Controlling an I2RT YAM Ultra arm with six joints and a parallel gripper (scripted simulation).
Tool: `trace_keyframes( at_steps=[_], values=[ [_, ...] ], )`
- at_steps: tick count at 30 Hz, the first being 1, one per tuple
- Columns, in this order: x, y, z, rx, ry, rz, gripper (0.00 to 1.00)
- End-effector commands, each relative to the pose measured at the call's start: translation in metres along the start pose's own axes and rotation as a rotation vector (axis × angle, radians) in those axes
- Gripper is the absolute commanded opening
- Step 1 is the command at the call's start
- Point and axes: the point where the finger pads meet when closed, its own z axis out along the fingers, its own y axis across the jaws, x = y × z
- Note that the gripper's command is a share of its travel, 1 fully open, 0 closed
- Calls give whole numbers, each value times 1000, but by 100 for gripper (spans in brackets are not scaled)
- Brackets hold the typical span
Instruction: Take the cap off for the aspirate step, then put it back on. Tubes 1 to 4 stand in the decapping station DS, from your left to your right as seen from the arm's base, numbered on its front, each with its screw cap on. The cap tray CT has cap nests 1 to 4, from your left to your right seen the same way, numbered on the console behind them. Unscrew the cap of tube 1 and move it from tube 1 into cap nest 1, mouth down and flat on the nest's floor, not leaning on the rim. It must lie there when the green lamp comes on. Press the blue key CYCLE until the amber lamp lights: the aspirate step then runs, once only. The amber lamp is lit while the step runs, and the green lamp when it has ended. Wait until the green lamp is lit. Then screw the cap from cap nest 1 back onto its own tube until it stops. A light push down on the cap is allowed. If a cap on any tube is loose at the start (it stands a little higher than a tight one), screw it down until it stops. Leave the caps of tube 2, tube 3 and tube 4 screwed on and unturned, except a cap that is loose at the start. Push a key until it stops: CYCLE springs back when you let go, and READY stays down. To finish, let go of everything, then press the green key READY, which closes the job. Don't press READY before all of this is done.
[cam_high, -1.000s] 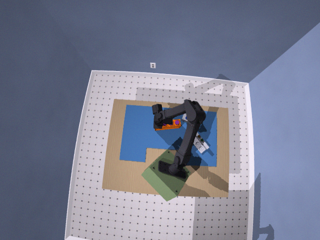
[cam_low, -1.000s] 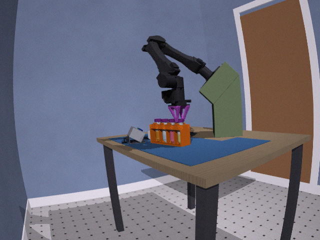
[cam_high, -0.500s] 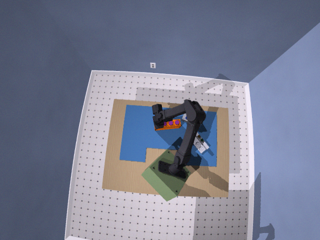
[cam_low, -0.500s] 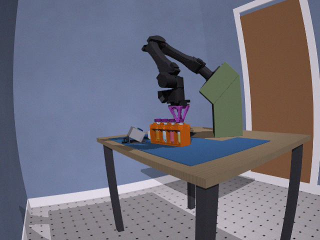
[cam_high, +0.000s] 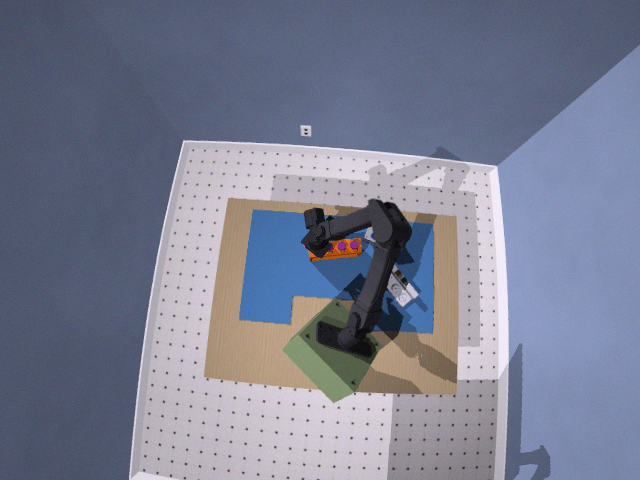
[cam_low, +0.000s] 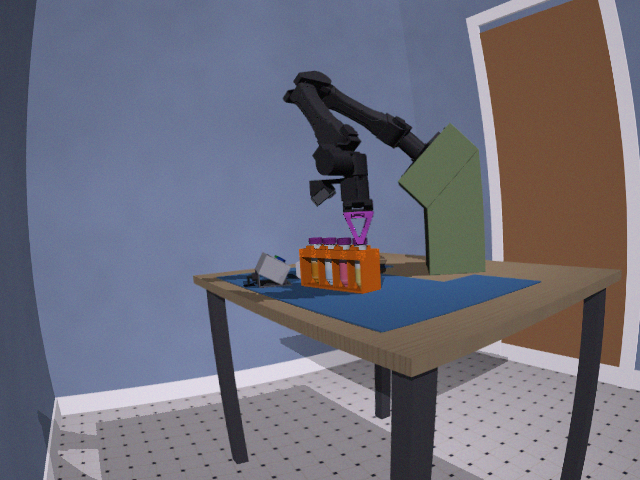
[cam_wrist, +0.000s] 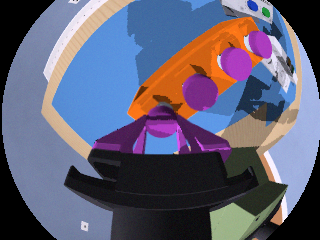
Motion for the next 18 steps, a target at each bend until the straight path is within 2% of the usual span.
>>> trace_keyframes(
  at_steps=[1, 13, 15, 18],
  values=[
    [-2, 3, -3, -8, -6, -212, 0],
    [-2, 3, -3, -6, -9, -812, 0],
    [-2, 3, -3, -6, -9, -812, 0],
    [-2, 3, -3, -5, -9, -962, 0]
  ],
)
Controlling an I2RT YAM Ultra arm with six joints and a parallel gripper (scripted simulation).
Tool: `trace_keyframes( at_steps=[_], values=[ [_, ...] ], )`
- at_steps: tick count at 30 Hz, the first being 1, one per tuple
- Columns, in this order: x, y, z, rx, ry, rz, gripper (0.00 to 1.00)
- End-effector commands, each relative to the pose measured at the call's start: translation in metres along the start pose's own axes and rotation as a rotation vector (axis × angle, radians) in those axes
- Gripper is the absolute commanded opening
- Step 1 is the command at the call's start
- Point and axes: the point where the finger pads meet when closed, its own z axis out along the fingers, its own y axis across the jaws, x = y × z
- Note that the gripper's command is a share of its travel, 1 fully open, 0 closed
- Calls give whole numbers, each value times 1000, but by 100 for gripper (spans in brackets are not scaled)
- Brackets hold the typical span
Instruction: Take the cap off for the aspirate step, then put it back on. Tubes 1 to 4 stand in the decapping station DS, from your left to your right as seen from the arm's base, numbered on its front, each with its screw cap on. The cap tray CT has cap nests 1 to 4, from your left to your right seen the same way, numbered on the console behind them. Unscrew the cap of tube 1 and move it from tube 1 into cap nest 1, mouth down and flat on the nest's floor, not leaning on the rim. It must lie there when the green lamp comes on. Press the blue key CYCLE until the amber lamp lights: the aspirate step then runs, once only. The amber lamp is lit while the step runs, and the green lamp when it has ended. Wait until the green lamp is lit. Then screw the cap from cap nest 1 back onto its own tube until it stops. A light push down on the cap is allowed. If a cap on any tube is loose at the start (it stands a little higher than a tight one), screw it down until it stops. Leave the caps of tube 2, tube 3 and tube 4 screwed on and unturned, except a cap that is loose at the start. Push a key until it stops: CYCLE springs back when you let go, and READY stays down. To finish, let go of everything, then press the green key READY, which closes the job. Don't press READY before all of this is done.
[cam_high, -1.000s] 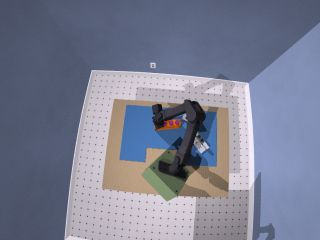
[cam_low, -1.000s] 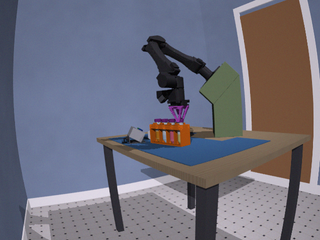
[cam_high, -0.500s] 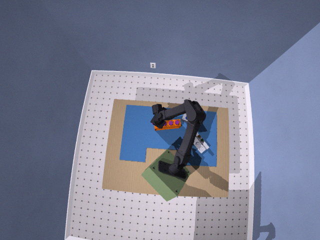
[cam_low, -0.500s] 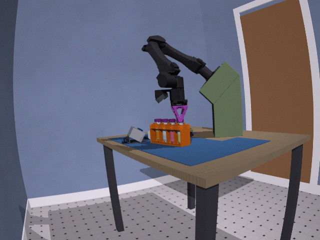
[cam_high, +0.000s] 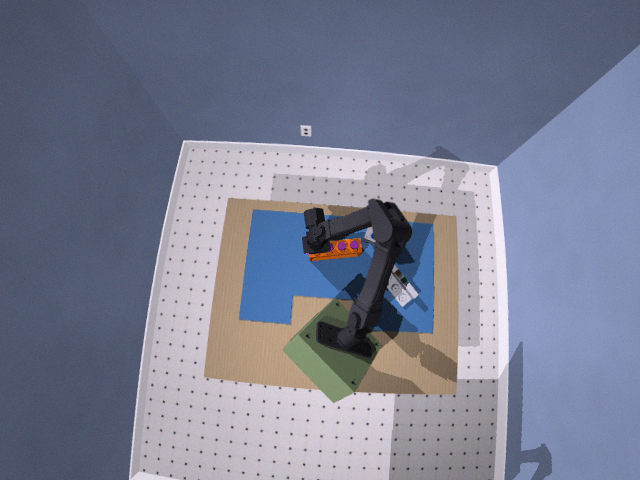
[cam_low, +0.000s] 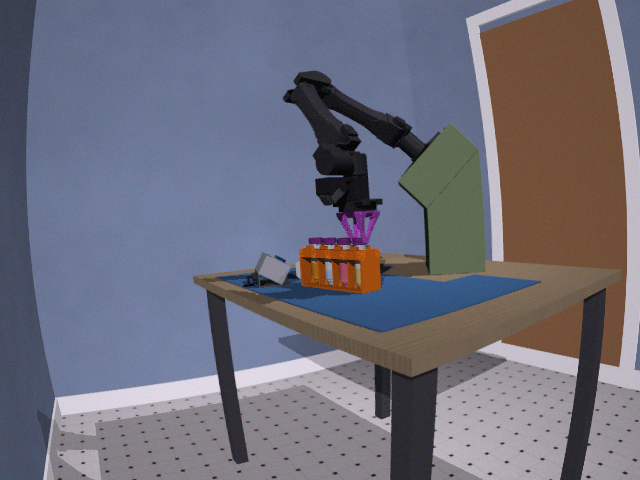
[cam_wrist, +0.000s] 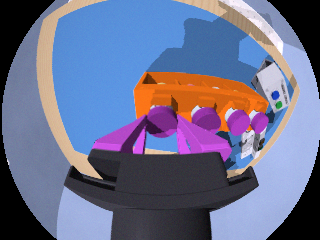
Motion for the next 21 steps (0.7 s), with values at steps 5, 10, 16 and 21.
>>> trace_keyframes(
  at_steps=[5, 10, 16, 21],
  values=[
    [-3, 1, -3, 0, -10, -420, 0],
    [-3, 1, -3, 1, -10, -670, 0],
    [-3, 1, -3, 2, -10, -870, 0],
    [-3, 1, -3, 3, -10, -1120, 0]
  ],
)
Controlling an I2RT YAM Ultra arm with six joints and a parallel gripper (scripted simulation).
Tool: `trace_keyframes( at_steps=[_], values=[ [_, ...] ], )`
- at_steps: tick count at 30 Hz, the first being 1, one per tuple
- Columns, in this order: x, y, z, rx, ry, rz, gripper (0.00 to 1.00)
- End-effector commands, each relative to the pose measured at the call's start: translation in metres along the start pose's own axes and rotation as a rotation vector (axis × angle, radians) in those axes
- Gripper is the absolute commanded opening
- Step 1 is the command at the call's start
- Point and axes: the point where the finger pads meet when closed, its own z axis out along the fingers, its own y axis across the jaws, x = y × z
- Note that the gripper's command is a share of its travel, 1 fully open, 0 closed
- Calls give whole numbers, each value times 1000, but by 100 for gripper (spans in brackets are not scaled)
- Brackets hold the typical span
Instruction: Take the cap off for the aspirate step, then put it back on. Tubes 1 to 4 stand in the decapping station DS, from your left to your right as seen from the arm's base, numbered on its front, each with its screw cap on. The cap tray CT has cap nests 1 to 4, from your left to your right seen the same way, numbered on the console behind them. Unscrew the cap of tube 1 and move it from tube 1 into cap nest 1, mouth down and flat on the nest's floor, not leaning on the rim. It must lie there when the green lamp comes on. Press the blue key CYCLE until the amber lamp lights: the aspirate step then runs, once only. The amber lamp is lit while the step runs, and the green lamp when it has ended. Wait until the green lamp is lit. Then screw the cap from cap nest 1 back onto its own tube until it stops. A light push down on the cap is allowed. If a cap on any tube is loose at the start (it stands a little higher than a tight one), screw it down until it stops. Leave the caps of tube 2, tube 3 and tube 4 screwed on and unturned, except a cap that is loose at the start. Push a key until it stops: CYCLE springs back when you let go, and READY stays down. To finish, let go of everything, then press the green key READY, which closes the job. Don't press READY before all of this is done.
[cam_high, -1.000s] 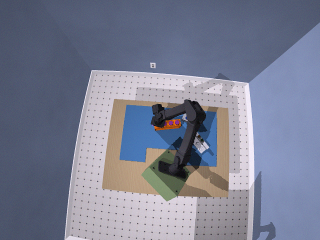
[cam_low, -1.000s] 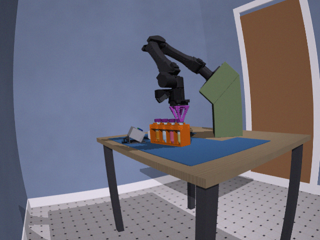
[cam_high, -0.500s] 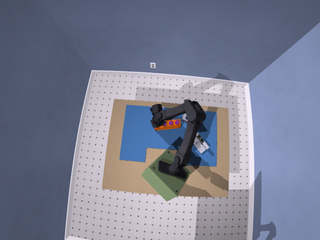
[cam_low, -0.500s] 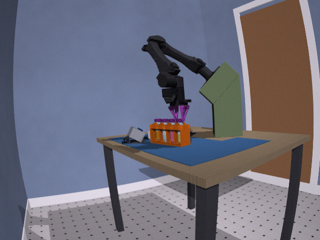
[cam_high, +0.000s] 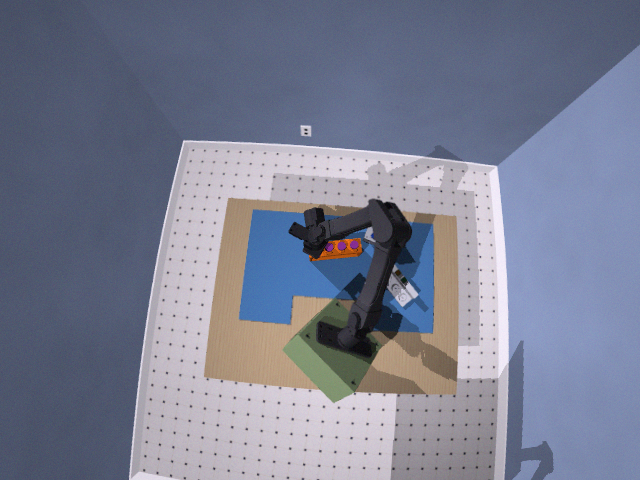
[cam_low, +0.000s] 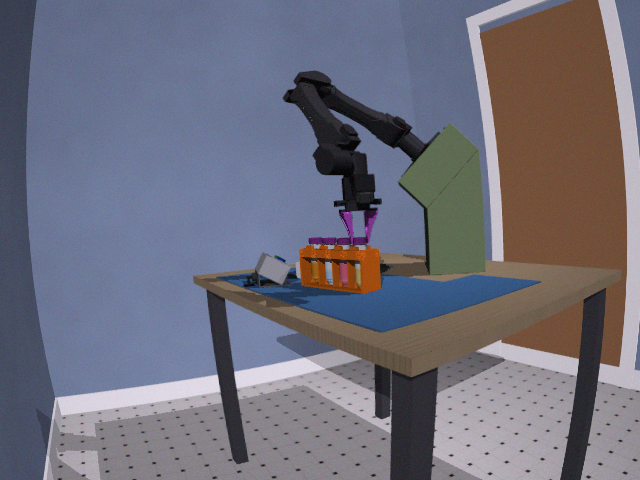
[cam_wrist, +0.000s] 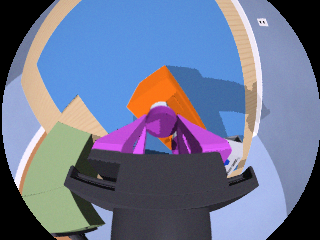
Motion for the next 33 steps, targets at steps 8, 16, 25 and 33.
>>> trace_keyframes(
  at_steps=[8, 16, 25, 33],
  values=[
    [-3, -2, -3, 8, -6, -594, 0],
    [-3, -2, -3, 9, -5, -834, 0],
    [-3, -2, -3, 9, -5, -834, 49],
    [-3, -2, -3, 9, -5, -834, 49]
  ],
)
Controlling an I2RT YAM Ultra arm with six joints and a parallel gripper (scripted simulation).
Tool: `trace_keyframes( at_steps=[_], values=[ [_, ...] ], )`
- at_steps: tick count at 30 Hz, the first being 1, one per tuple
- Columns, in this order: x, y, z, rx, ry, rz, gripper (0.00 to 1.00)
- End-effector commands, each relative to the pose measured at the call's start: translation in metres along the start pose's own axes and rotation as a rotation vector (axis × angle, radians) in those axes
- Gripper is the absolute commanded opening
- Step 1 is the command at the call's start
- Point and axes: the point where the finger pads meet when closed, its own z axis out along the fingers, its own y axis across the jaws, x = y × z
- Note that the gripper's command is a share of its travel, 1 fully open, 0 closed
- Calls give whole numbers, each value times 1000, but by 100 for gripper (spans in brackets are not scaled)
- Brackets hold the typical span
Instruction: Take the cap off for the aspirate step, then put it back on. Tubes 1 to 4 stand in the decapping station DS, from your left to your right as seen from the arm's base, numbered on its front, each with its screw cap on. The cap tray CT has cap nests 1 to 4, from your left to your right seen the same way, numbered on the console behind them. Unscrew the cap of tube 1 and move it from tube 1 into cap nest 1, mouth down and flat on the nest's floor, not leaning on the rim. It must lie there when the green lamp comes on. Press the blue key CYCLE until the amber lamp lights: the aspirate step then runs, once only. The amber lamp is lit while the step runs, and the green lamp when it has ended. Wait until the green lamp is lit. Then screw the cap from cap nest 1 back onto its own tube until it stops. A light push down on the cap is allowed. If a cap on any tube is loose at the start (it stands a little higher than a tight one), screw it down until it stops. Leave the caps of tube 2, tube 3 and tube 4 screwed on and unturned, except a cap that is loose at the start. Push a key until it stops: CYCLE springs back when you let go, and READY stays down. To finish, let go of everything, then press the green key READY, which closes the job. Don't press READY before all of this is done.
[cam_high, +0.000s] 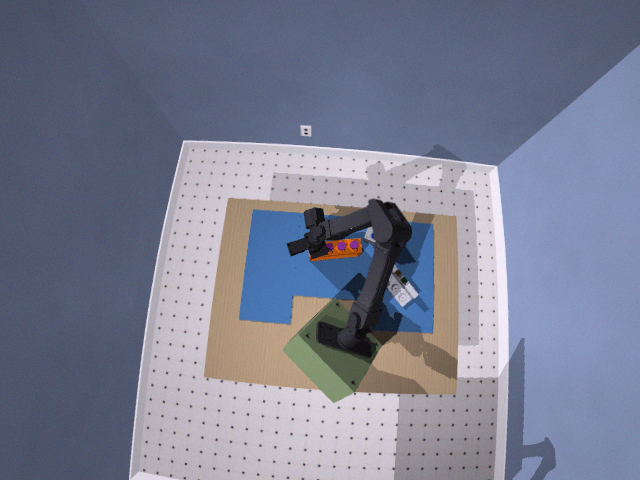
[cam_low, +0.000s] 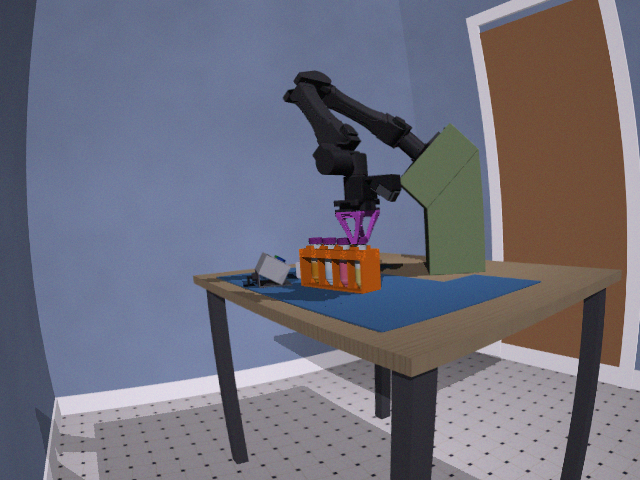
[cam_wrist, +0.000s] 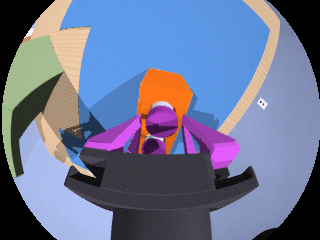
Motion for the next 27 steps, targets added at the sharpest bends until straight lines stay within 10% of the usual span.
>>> trace_keyframes(
  at_steps=[1, 27],
  values=[
    [0, -3, -3, 10, -1, -2, 49],
    [0, -3, -3, 8, -8, 1310, 49]
  ],
)
